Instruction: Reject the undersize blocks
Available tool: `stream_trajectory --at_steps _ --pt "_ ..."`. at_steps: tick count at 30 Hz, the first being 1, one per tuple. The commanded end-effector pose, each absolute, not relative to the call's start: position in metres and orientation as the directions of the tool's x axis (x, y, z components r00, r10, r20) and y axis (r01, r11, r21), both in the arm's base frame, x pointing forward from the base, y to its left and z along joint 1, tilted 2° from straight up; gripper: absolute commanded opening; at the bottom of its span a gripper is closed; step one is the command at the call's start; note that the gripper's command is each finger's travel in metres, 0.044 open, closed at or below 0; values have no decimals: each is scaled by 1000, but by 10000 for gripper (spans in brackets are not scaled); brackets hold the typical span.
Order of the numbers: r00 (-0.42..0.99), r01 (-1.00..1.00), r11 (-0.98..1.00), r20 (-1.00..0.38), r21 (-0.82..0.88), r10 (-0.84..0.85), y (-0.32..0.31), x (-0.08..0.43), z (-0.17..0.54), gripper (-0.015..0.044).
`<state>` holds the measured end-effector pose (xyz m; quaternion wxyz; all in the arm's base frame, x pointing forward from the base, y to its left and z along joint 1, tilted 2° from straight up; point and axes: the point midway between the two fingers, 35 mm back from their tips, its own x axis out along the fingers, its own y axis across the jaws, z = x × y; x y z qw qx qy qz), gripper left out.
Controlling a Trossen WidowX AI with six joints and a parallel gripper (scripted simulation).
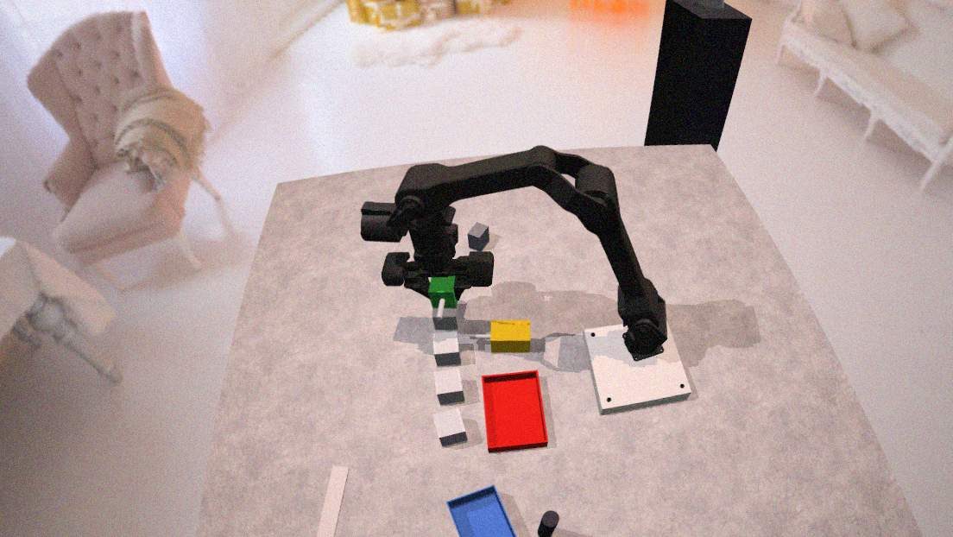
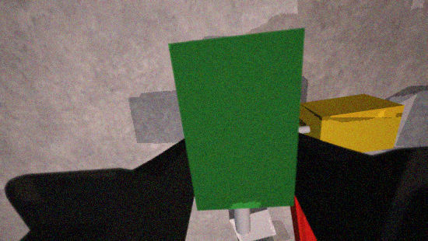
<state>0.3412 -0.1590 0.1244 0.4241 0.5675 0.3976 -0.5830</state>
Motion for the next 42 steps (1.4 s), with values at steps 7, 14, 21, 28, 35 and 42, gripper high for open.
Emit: stream_trajectory --at_steps 7,14,21,28,35,42 --pt "36 54 -997 -998 61 -59 -195 241 118 0" --pt "36 -53 -997 -998 58 -60 -197 232 116 0" --pt "36 -53 -997 -998 58 -60 -197 232 114 0" --pt "37 -53 -997 -998 58 -60 -198 233 103 0" --pt "37 -53 -997 -998 58 -60 -200 234 90 0" --pt "36 -53 -997 -998 58 -60 -200 235 77 0"
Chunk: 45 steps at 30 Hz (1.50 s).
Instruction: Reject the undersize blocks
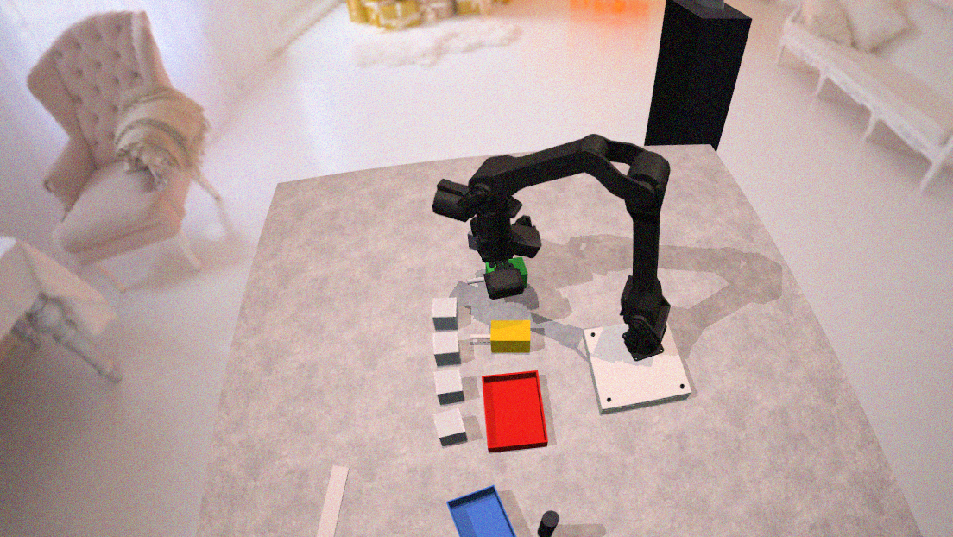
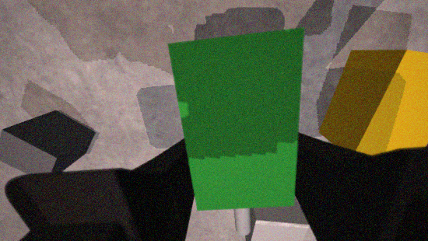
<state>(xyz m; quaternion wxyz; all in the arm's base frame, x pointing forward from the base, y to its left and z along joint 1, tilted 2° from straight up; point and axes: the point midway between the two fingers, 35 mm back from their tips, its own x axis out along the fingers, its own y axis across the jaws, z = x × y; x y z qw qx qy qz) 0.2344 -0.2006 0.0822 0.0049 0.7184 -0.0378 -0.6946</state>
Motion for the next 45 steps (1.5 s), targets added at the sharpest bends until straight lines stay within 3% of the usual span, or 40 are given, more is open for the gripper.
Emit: stream_trajectory --at_steps 1,27,40,44,45 --pt "36 -53 -997 -998 58 -60 -200 235 75 0" --pt "36 -53 -997 -998 58 -60 -201 234 37 0" --pt "32 -51 -997 -998 59 -61 -202 235 43 341" --pt "36 -52 -997 -998 59 -60 -199 233 103 440" --pt "36 -53 -997 -998 58 -60 -197 232 113 440"
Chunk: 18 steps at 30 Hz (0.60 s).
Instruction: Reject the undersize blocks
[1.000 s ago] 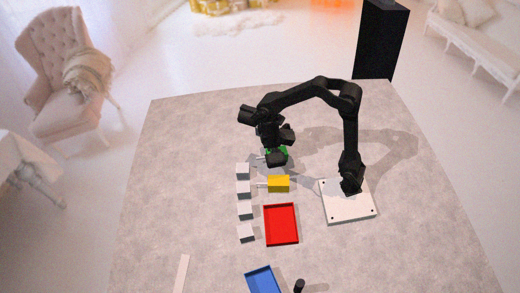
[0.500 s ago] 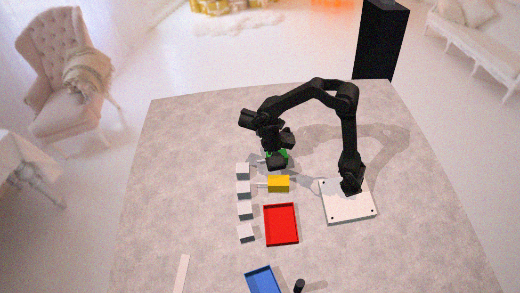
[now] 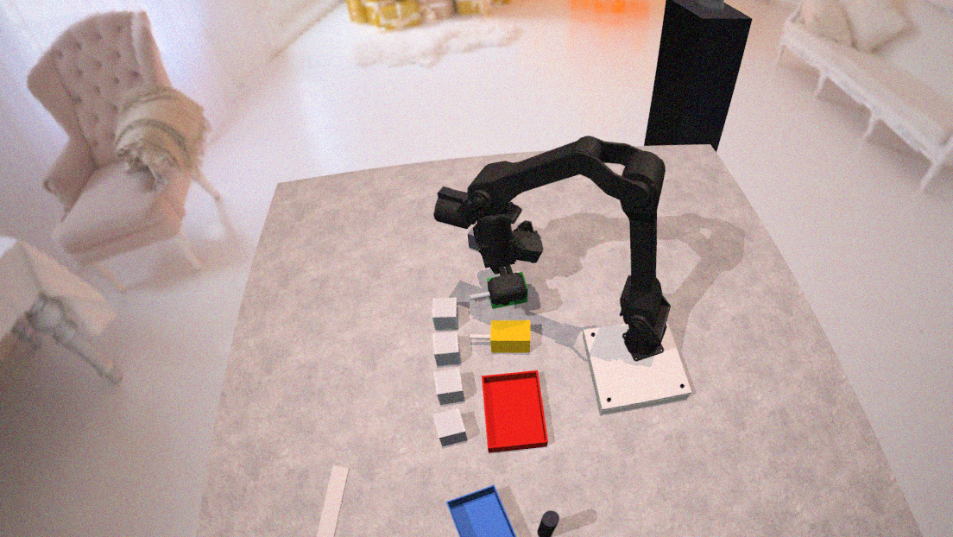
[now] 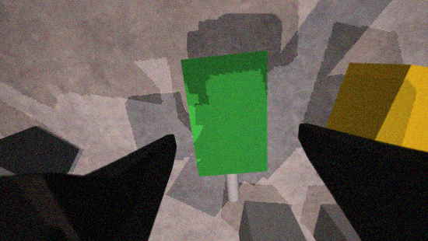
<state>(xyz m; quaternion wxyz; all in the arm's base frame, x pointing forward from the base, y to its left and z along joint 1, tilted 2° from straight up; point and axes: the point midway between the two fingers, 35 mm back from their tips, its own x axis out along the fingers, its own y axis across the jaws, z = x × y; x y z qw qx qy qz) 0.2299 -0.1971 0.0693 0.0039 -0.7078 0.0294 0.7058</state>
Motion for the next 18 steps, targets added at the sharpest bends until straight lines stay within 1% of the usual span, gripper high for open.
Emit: stream_trajectory --at_steps 1,5,6,7,9,10,14,18 --pt "36 -53 -997 -998 58 -60 -197 232 116 440" --pt "41 -48 -997 -997 67 -69 -199 233 107 440" --pt "41 -30 -997 -997 67 -69 -199 234 107 414" --pt "41 22 -997 -997 69 -69 -199 235 107 387" --pt "42 213 -974 -997 75 -68 -199 240 108 335" --pt "42 314 -946 -997 78 -68 -199 242 109 325" --pt "43 674 -735 -997 78 -67 -198 253 111 325" --pt "43 916 -395 -997 66 -66 -197 263 113 325"
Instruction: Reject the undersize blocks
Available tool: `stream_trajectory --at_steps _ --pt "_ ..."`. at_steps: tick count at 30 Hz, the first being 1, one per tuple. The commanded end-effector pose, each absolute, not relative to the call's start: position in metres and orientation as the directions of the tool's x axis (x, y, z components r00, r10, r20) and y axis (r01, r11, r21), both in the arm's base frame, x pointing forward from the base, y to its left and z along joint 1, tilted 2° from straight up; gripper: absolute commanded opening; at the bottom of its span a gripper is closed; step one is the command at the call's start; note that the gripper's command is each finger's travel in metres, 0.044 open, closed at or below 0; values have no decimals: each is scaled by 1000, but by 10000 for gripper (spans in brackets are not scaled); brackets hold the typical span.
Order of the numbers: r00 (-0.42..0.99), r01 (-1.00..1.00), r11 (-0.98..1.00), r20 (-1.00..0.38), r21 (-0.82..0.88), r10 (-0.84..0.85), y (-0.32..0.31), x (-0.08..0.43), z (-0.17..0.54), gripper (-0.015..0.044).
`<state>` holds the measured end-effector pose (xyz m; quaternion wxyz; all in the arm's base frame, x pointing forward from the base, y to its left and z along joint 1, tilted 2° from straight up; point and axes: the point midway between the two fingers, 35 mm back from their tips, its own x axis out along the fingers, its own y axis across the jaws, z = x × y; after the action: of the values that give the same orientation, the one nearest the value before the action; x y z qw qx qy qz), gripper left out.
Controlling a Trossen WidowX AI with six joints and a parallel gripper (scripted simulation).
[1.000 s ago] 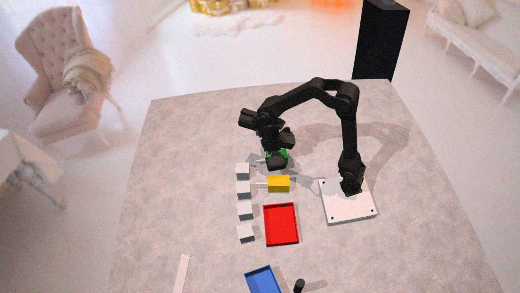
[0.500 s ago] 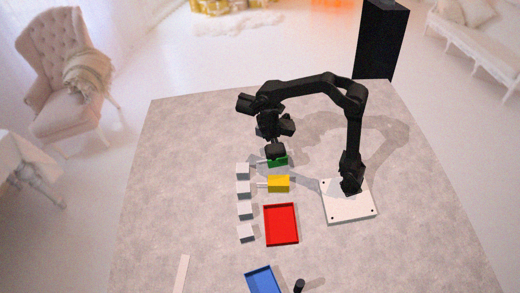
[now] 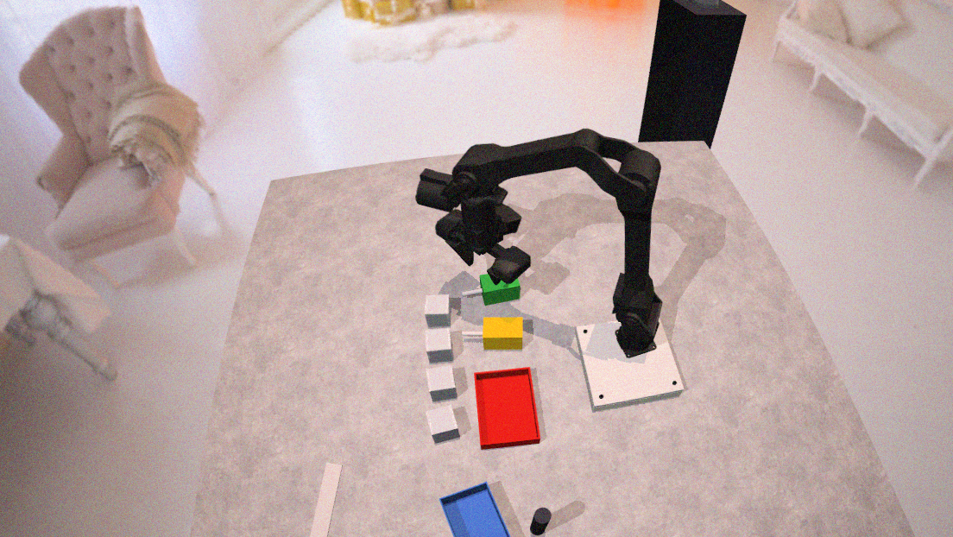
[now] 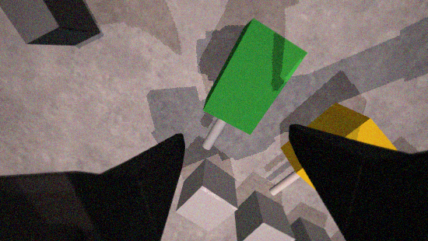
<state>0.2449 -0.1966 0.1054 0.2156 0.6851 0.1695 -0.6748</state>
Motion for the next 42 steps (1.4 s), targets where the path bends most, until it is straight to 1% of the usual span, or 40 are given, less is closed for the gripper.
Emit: stream_trajectory --at_steps 1,3,5,8,15,22,27,32,37,42 --pt "44 953 -297 -997 61 -66 -196 265 113 325" --pt "44 995 -91 -997 50 -65 -196 271 114 325" --pt "44 994 101 -997 38 -65 -195 276 115 325" --pt "45 963 270 -997 26 -64 -193 282 116 325" --pt "45 787 617 -997 -3 -63 -191 292 117 325" --pt "46 489 872 -997 -32 -62 -188 302 118 325" --pt "46 228 972 -997 -49 -61 -186 310 119 325" --pt "46 -52 997 -997 -63 -60 -183 317 119 325" --pt "46 -326 943 -997 -71 -60 -181 324 120 325" --pt "47 -573 816 -997 -75 -59 -178 330 120 325"
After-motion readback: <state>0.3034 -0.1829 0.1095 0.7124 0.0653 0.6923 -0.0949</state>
